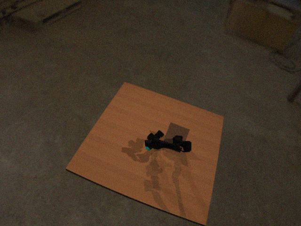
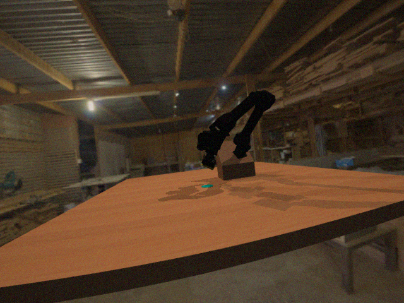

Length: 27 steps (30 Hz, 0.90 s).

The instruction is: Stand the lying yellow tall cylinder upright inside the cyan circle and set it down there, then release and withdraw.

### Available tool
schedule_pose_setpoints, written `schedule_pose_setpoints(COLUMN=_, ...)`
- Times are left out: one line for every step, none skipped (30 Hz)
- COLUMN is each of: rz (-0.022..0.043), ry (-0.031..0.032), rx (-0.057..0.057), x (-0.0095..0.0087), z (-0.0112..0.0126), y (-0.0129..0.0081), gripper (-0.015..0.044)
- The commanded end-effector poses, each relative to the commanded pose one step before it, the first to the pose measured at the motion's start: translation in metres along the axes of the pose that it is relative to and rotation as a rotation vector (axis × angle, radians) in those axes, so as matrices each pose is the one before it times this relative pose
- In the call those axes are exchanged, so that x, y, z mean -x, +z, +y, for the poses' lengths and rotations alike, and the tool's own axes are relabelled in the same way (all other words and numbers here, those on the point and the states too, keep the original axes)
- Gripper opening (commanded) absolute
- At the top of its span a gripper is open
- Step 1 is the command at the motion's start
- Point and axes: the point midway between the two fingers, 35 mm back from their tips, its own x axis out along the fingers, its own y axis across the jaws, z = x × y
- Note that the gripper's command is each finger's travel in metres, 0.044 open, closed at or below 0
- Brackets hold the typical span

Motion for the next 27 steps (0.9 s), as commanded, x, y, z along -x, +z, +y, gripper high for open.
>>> schedule_pose_setpoints(rz=-0.02866, ry=-0.00657, rx=-0.0071, x=-0.00028, z=-0.00098, y=-0.00052, gripper=0.0105)
schedule_pose_setpoints(rz=-0.00640, ry=-0.00078, rx=-0.0014, x=0.00006, z=0.00009, y=0.00013, gripper=0.0105)
schedule_pose_setpoints(rz=-0.00641, ry=-0.00073, rx=-0.0014, x=0.00006, z=0.00009, y=0.00013, gripper=0.0105)
schedule_pose_setpoints(rz=-0.00642, ry=-0.00067, rx=-0.0015, x=0.00007, z=0.00010, y=0.00013, gripper=0.0105)
schedule_pose_setpoints(rz=-0.00643, ry=-0.00062, rx=-0.0015, x=0.00007, z=0.00010, y=0.00013, gripper=0.0105)
schedule_pose_setpoints(rz=-0.00643, ry=-0.00057, rx=-0.0015, x=0.00008, z=0.00010, y=0.00014, gripper=0.0105)
schedule_pose_setpoints(rz=-0.00644, ry=-0.00051, rx=-0.0016, x=0.00008, z=0.00010, y=0.00014, gripper=0.0105)
schedule_pose_setpoints(rz=-0.00645, ry=-0.00046, rx=-0.0016, x=0.00009, z=0.00011, y=0.00014, gripper=0.0105)
schedule_pose_setpoints(rz=-0.00645, ry=-0.00041, rx=-0.0016, x=0.00009, z=0.00011, y=0.00014, gripper=0.0105)
schedule_pose_setpoints(rz=-0.00646, ry=-0.00035, rx=-0.0016, x=0.00010, z=0.00011, y=0.00014, gripper=0.0105)
schedule_pose_setpoints(rz=-0.00646, ry=-0.00030, rx=-0.0017, x=0.00010, z=0.00011, y=0.00014, gripper=0.0105)
schedule_pose_setpoints(rz=-0.00646, ry=-0.00025, rx=-0.0017, x=0.00010, z=0.00012, y=0.00015, gripper=0.0105)
schedule_pose_setpoints(rz=-0.00647, ry=-0.00020, rx=-0.0017, x=0.00011, z=0.00012, y=0.00015, gripper=0.0105)
schedule_pose_setpoints(rz=-0.00647, ry=-0.00015, rx=-0.0018, x=0.00011, z=0.00012, y=0.00015, gripper=0.0105)
schedule_pose_setpoints(rz=-0.00647, ry=-0.00009, rx=-0.0018, x=0.00012, z=0.00012, y=0.00015, gripper=0.0105)
schedule_pose_setpoints(rz=-0.00647, ry=-0.00004, rx=-0.0018, x=0.00012, z=0.00012, y=0.00015, gripper=0.0105)
schedule_pose_setpoints(rz=-0.00647, ry=0.00001, rx=-0.0019, x=0.00013, z=0.00013, y=0.00015, gripper=0.0105)
schedule_pose_setpoints(rz=-0.00647, ry=0.00006, rx=-0.0019, x=0.00013, z=0.00013, y=0.00016, gripper=0.0105)
schedule_pose_setpoints(rz=-0.00648, ry=0.00011, rx=-0.0019, x=0.00014, z=0.00013, y=0.00016, gripper=0.0105)
schedule_pose_setpoints(rz=-0.00647, ry=0.00016, rx=-0.0020, x=0.00014, z=0.00013, y=0.00016, gripper=0.0105)
schedule_pose_setpoints(rz=-0.00647, ry=0.00021, rx=-0.0020, x=0.00015, z=0.00014, y=0.00016, gripper=0.0105)
schedule_pose_setpoints(rz=-0.00647, ry=0.00026, rx=-0.0020, x=0.00015, z=0.00014, y=0.00016, gripper=0.0105)
schedule_pose_setpoints(rz=-0.00647, ry=0.00031, rx=-0.0021, x=0.00016, z=0.00014, y=0.00016, gripper=0.0105)
schedule_pose_setpoints(rz=-0.00647, ry=0.00036, rx=-0.0021, x=0.00016, z=0.00014, y=0.00016, gripper=0.0105)
schedule_pose_setpoints(rz=-0.00647, ry=0.00041, rx=-0.0021, x=0.00016, z=0.00014, y=0.00016, gripper=0.0105)
schedule_pose_setpoints(rz=-0.00646, ry=0.00046, rx=-0.0022, x=0.00017, z=0.00015, y=0.00017, gripper=0.0105)
schedule_pose_setpoints(rz=-0.00646, ry=0.00051, rx=-0.0022, x=0.00017, z=0.00015, y=0.00017, gripper=0.0105)
